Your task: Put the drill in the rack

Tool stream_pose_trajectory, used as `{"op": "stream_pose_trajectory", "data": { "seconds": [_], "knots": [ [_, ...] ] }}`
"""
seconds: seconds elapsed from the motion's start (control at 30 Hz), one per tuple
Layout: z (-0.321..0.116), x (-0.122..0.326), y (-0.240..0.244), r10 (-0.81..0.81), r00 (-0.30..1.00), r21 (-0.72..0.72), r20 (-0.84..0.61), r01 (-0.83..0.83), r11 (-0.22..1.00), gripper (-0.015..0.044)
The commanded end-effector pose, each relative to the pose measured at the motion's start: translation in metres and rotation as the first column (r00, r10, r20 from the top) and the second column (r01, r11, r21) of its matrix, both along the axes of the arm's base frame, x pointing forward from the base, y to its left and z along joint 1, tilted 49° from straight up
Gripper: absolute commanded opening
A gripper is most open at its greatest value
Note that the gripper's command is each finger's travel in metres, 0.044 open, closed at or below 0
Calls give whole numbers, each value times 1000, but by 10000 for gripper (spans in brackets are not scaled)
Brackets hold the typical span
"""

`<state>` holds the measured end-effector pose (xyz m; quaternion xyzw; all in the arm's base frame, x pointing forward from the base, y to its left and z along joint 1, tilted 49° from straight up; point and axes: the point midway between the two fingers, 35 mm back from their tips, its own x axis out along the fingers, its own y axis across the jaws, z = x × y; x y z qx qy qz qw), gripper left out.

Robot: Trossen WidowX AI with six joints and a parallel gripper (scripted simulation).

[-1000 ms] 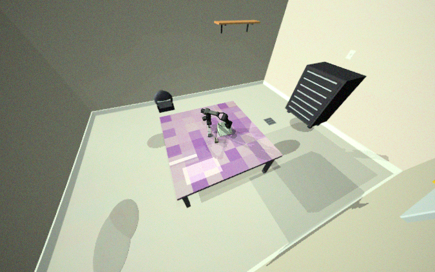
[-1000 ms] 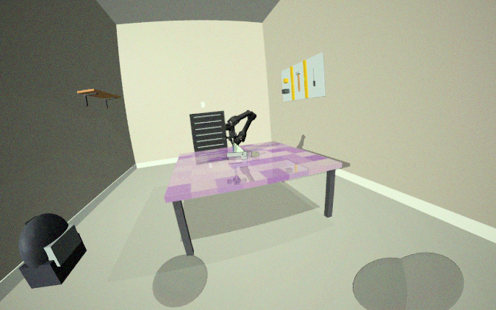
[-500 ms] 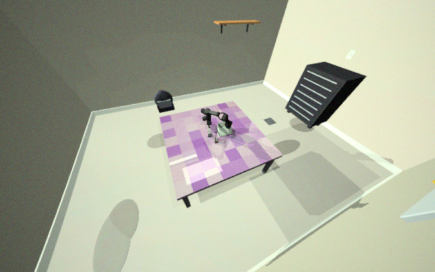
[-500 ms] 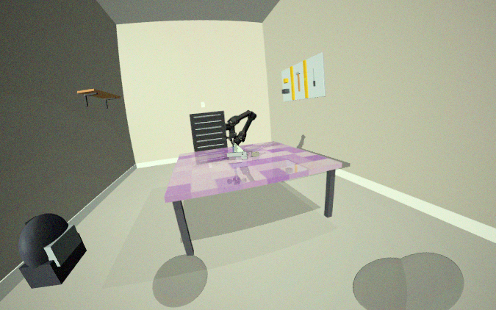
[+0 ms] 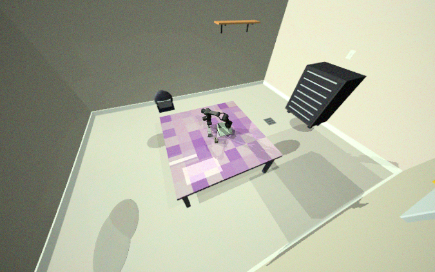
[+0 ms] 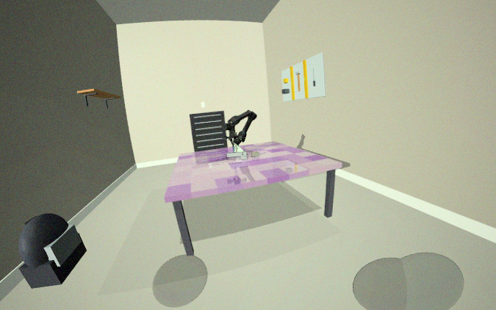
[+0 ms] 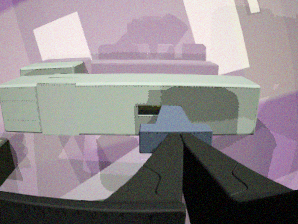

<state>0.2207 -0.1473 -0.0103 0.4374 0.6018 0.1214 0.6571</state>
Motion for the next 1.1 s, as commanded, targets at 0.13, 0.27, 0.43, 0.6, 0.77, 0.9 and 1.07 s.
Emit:
{"op": "stream_pose_trajectory", "data": {
  "seconds": [0.13,0.27,0.43,0.6,0.77,0.9,1.07],
  "knots": [
    [-9,-2,15,23,999,28,-24,-22,999,0],
    [-10,-2,16,23,999,28,-24,-23,999,0],
    [-11,-1,18,23,999,28,-24,-23,999,0],
    [-12,-1,19,23,999,28,-24,-23,999,0],
    [-14,0,21,23,999,28,-24,-23,999,0],
    [-15,1,23,23,999,28,-24,-23,999,0],
    [-17,2,25,23,999,28,-24,-23,999,0]
  ]
}}
